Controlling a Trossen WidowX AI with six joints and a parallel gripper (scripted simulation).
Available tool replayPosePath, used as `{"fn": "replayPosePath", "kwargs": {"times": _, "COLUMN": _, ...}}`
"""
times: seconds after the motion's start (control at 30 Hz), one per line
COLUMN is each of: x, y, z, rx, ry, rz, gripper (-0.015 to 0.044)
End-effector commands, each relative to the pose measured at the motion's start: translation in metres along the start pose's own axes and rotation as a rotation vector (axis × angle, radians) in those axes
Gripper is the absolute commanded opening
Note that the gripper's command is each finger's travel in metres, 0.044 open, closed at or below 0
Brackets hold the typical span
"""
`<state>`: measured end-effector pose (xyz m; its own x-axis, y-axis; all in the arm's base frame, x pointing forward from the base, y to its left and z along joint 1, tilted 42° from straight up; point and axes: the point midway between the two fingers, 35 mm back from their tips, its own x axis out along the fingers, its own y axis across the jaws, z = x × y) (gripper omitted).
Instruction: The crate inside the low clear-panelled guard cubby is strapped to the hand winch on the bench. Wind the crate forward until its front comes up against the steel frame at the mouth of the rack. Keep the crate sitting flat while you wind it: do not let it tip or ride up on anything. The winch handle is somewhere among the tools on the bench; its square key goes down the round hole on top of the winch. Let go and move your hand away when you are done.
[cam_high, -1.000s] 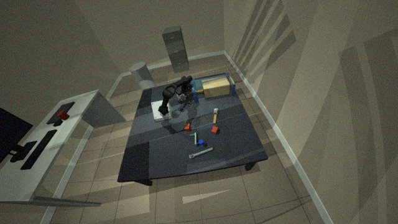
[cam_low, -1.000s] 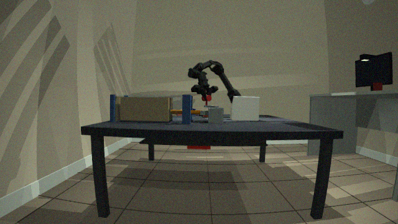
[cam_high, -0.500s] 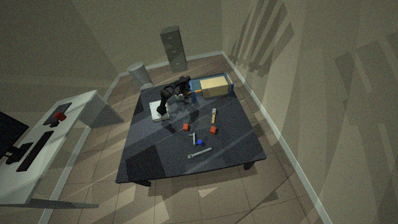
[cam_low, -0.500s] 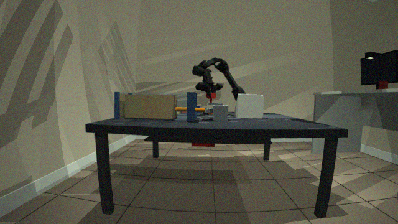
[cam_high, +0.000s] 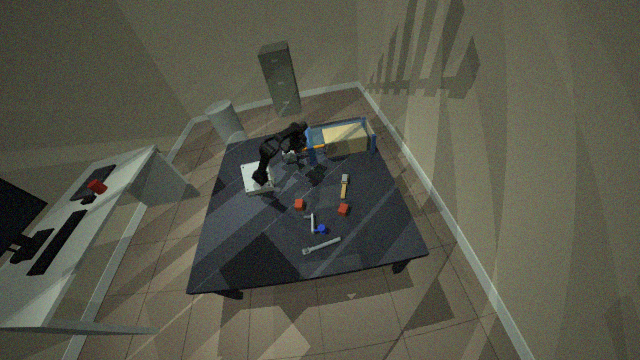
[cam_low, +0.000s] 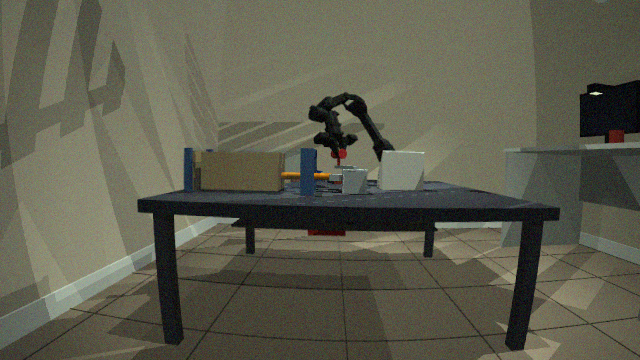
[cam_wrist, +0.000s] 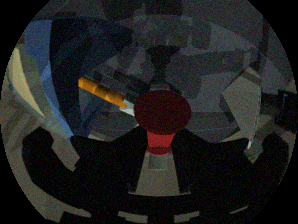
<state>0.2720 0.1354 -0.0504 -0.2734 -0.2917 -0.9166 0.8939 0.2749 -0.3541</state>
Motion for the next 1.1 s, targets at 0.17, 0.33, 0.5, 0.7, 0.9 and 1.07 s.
{"fn": "replayPosePath", "kwargs": {"times": 0.17, "x": 0.003, "y": 0.016, "z": 0.000, "rx": 0.000, "ry": -0.006, "rz": 0.004, "gripper": 0.0000}}
{"fn": "replayPosePath", "kwargs": {"times": 0.33, "x": 0.004, "y": 0.024, "z": -0.001, "rx": 0.000, "ry": -0.006, "rz": 0.005, "gripper": 0.0000}}
{"fn": "replayPosePath", "kwargs": {"times": 0.5, "x": 0.004, "y": 0.032, "z": -0.003, "rx": 0.000, "ry": -0.005, "rz": 0.005, "gripper": 0.0000}}
{"fn": "replayPosePath", "kwargs": {"times": 0.7, "x": 0.006, "y": 0.040, "z": -0.007, "rx": 0.000, "ry": -0.005, "rz": 0.006, "gripper": 0.0000}}
{"fn": "replayPosePath", "kwargs": {"times": 0.9, "x": 0.007, "y": 0.049, "z": -0.011, "rx": 0.000, "ry": -0.005, "rz": 0.007, "gripper": 0.0000}}
{"fn": "replayPosePath", "kwargs": {"times": 1.07, "x": 0.009, "y": 0.056, "z": -0.015, "rx": 0.000, "ry": -0.004, "rz": 0.007, "gripper": 0.0000}}
